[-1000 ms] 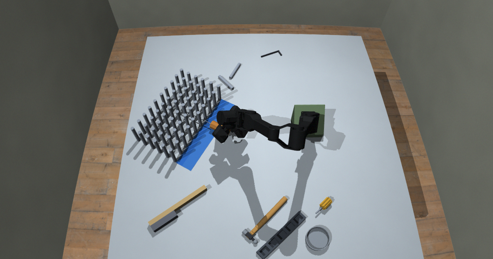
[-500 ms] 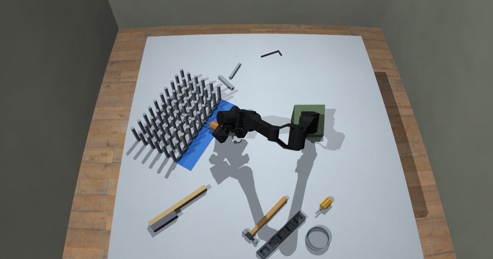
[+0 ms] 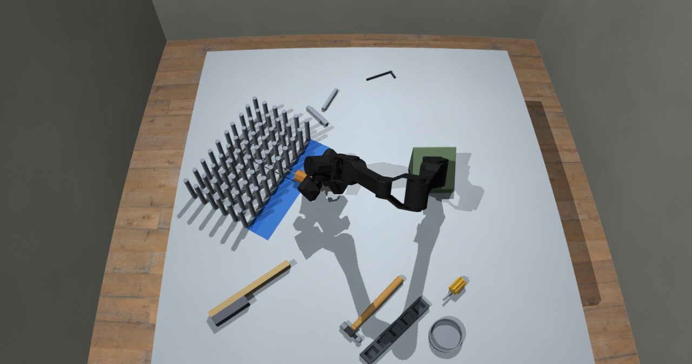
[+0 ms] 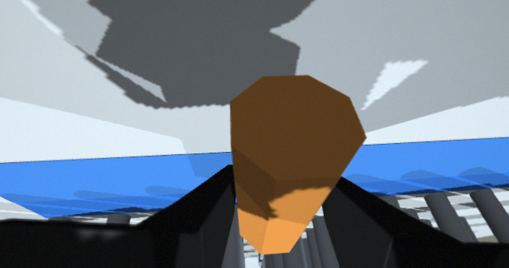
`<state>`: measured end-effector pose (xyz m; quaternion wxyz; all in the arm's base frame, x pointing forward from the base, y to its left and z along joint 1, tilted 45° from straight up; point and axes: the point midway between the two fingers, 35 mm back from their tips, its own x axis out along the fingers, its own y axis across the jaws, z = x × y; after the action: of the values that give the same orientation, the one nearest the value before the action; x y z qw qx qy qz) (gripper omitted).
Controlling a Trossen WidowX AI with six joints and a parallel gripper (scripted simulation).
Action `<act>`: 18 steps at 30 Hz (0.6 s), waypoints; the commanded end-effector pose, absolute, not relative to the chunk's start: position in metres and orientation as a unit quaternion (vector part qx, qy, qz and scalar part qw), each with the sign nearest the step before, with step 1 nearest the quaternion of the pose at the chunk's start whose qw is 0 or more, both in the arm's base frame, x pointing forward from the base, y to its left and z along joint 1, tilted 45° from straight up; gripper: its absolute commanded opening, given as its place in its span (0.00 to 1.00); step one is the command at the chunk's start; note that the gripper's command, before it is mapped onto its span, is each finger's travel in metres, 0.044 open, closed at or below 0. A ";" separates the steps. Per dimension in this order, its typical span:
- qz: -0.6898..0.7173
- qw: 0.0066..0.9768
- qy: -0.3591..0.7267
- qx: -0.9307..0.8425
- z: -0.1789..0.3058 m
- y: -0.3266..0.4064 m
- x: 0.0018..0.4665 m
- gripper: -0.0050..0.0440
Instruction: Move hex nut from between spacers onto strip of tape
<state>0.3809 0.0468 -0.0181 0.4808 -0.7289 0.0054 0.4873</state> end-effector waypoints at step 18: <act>0.473 0.481 -0.001 -0.738 -0.004 0.041 0.389 0.00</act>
<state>0.3803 0.0466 -0.0184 0.4809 -0.7280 0.0064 0.4887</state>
